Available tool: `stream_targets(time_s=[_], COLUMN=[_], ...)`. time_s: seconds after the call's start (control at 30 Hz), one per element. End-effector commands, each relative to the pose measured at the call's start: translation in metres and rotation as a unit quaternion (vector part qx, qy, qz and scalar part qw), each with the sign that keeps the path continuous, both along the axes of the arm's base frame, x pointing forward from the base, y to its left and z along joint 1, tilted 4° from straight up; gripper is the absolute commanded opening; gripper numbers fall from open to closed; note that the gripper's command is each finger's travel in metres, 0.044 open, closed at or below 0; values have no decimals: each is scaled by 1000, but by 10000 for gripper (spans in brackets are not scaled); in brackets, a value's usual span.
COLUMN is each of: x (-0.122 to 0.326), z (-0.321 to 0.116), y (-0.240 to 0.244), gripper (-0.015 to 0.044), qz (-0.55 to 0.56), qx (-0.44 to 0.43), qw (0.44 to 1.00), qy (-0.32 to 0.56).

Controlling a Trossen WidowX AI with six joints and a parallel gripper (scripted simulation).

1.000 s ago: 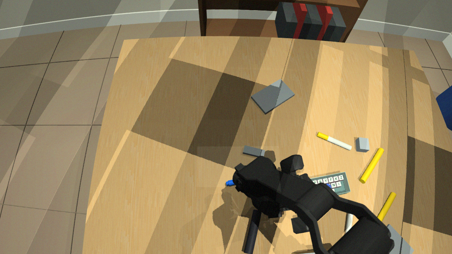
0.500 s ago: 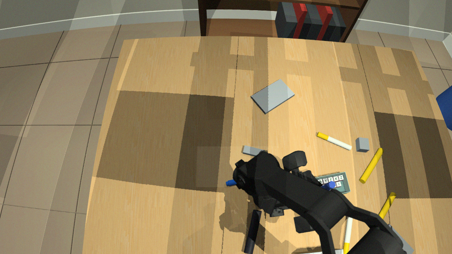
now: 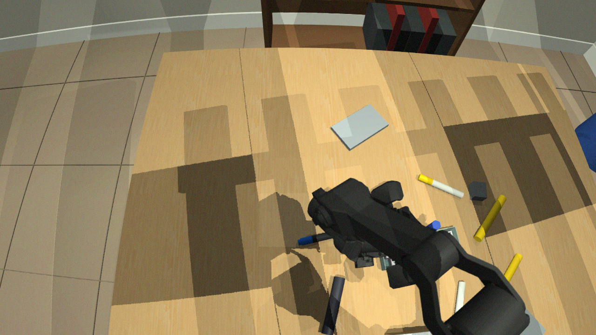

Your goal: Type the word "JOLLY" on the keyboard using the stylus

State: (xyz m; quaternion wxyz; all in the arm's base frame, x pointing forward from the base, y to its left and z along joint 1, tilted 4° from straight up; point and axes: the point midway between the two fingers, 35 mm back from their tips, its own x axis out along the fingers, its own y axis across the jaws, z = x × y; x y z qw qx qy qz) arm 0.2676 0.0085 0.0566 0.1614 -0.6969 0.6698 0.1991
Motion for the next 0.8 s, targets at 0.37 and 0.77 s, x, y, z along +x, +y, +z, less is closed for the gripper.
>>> stream_targets(time_s=[0.37,0.77], x=[2,2], z=[-22,-28], y=[-1,-1], gripper=[81,81], qz=[3,3], qx=[-3,-3], qw=[1000,1000], qy=[2,2])
